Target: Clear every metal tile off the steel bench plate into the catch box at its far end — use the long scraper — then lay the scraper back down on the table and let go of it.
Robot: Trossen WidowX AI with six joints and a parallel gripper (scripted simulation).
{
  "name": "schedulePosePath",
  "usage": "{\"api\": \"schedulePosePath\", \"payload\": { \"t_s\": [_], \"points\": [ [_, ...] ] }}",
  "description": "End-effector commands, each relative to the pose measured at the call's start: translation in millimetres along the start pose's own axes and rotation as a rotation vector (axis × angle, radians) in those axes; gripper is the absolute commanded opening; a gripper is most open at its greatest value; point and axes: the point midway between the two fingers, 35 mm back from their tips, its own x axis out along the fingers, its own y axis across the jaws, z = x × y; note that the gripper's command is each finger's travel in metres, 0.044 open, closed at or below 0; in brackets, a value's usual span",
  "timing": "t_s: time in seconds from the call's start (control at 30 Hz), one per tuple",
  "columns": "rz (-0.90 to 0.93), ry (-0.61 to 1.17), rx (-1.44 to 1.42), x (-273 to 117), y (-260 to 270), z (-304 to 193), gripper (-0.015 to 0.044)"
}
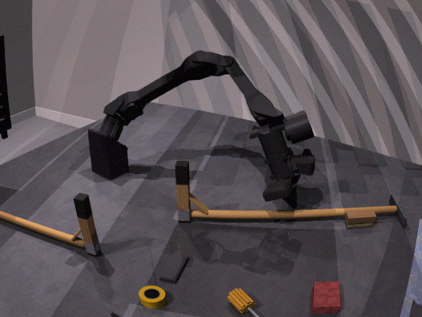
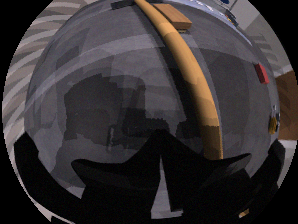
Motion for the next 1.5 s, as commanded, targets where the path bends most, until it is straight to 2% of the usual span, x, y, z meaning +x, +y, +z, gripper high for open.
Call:
{"api": "schedulePosePath", "payload": {
  "t_s": [0.0, 1.47],
  "points": [
    [-0.002, 0.0, -0.001, 1, -6, 2, 0.0],
    [-0.004, 0.0, -0.003, 8, -46, 17, 0.0]
  ]
}}
